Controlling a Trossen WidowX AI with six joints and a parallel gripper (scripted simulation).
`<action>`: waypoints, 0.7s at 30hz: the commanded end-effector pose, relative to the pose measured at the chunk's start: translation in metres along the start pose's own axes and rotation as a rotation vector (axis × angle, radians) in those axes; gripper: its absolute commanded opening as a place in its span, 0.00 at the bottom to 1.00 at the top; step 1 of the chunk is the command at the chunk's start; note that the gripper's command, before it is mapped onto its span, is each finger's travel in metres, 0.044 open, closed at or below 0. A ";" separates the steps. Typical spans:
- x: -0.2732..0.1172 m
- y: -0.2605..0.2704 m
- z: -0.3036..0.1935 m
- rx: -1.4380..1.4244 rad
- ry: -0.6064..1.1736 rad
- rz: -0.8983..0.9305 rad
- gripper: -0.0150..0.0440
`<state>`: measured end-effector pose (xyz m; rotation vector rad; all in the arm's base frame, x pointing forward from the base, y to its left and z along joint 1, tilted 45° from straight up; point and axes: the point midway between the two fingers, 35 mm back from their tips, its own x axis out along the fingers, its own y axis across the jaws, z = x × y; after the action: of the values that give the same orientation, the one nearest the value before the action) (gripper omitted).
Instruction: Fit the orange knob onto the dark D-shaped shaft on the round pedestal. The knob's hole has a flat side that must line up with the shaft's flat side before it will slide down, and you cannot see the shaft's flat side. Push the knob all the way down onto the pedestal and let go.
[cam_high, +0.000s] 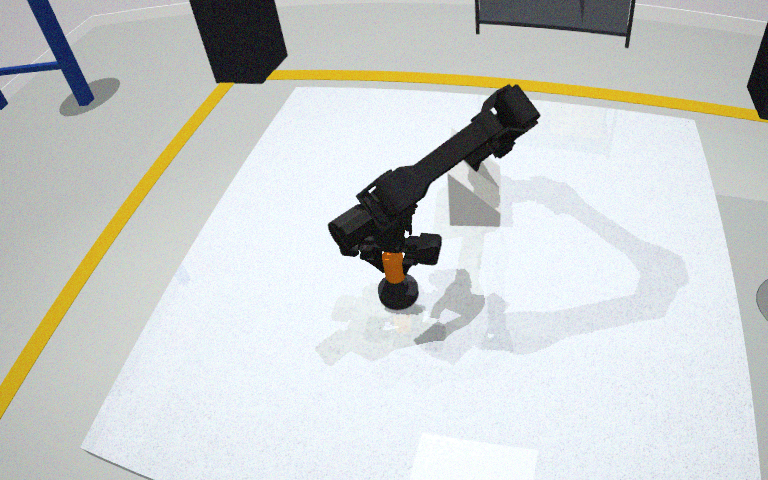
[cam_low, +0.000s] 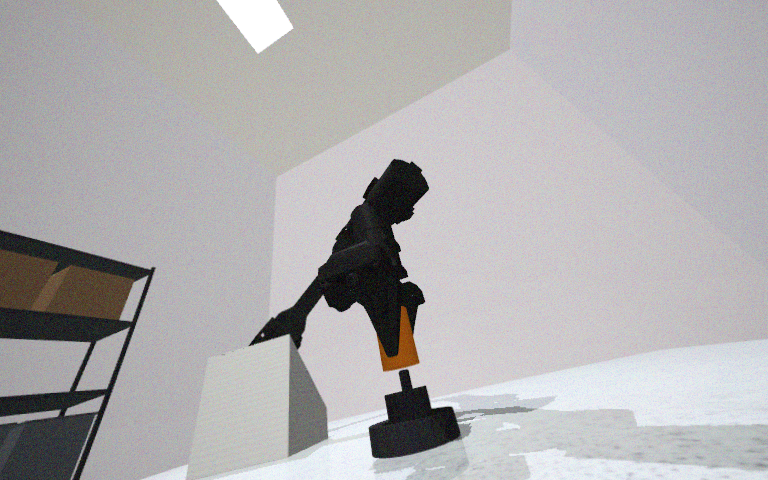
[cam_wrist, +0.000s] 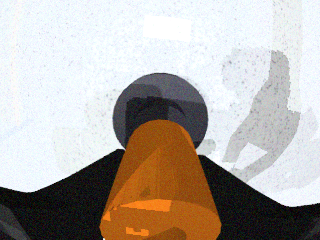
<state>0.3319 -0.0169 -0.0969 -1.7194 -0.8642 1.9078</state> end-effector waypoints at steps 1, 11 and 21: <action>0.002 0.000 0.001 0.103 -0.001 0.002 0.25; 0.004 0.000 0.001 0.103 -0.001 0.002 0.25; 0.004 0.000 0.001 0.103 -0.001 0.002 0.25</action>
<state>0.3303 -0.0148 -0.0997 -1.6618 -0.7558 1.9200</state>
